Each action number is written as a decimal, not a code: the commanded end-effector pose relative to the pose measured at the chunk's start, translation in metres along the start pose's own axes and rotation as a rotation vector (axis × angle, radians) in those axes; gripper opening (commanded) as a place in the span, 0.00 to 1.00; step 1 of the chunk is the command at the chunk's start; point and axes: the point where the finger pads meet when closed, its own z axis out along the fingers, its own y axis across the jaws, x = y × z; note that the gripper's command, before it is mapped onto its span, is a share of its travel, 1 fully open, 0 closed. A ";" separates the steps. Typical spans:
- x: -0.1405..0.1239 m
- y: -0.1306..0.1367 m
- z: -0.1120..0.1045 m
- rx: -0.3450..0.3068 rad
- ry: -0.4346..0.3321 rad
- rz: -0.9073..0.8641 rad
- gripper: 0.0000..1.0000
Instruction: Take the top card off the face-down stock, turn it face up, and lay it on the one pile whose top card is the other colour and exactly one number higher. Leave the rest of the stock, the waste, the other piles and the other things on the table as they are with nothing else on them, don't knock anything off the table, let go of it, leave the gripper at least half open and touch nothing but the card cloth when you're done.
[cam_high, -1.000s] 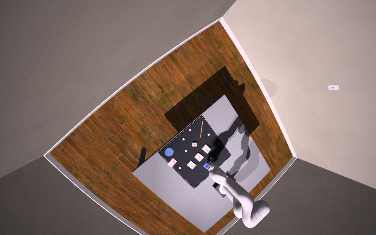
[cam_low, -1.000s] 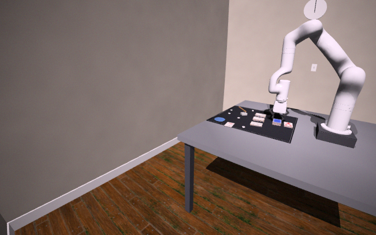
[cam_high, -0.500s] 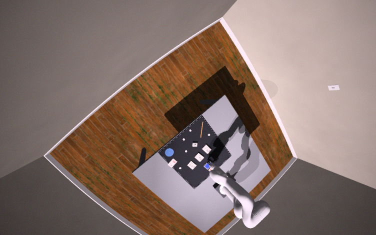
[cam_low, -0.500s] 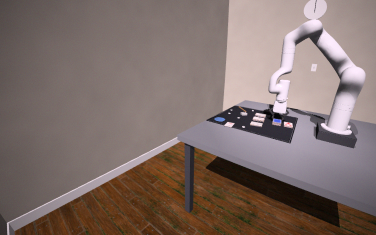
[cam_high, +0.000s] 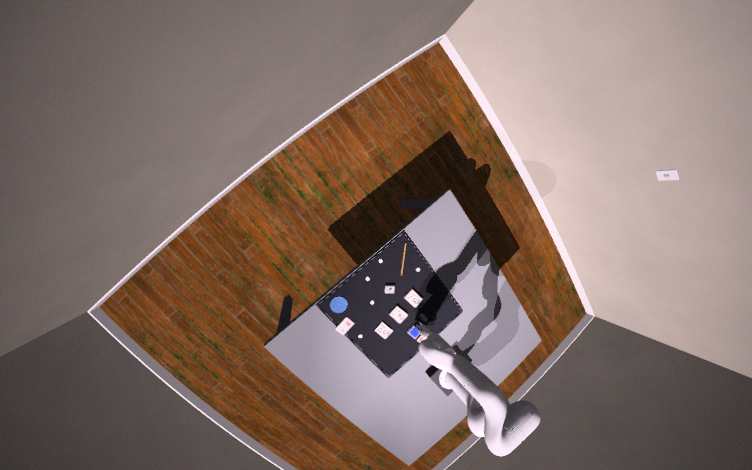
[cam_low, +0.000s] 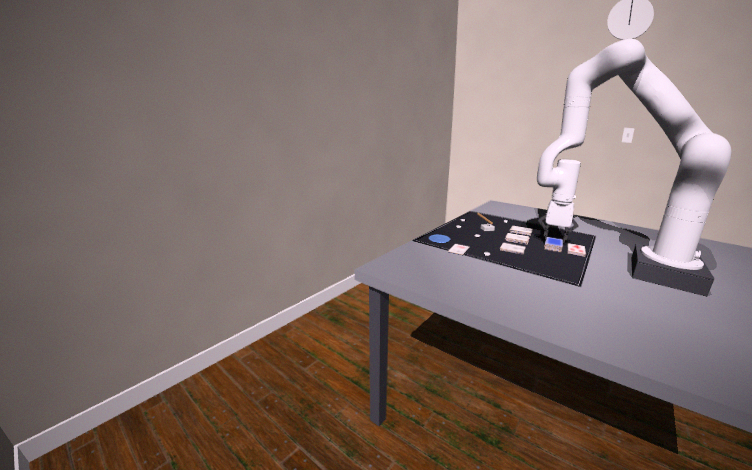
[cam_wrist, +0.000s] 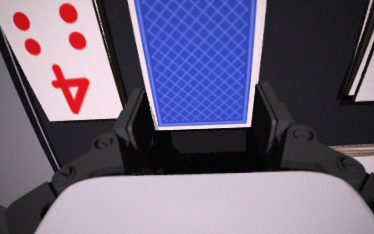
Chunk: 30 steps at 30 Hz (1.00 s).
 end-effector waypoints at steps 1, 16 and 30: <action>0.000 0.000 0.000 -0.001 0.000 0.000 0.73; 0.000 0.000 0.000 -0.001 0.000 0.000 0.72; 0.000 0.000 0.000 -0.001 0.000 0.000 0.67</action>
